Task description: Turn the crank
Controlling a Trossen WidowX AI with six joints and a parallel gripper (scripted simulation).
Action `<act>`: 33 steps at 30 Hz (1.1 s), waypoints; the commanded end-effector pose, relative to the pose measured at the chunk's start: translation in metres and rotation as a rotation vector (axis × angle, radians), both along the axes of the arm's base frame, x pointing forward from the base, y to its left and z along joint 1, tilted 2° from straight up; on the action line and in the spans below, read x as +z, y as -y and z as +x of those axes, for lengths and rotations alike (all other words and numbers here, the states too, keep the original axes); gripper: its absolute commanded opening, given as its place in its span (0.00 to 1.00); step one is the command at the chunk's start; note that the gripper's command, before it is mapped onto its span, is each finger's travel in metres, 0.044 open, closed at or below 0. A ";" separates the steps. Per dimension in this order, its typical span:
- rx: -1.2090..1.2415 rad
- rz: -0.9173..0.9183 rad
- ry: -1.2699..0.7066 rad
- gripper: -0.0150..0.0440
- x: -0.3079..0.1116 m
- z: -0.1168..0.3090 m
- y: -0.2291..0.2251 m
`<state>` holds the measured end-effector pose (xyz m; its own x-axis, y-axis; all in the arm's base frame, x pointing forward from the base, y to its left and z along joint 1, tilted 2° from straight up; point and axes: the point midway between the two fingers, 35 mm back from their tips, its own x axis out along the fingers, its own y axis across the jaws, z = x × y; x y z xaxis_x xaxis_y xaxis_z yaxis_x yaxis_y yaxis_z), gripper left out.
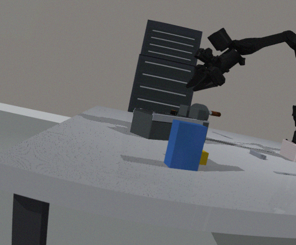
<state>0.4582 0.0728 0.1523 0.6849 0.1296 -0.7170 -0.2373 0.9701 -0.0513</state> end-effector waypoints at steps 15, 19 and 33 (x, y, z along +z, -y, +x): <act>0.386 0.017 -0.051 1.00 0.011 -0.059 0.061; 0.484 0.048 -0.020 1.00 0.013 -0.079 0.074; 0.558 0.078 0.028 1.00 0.010 -0.094 0.084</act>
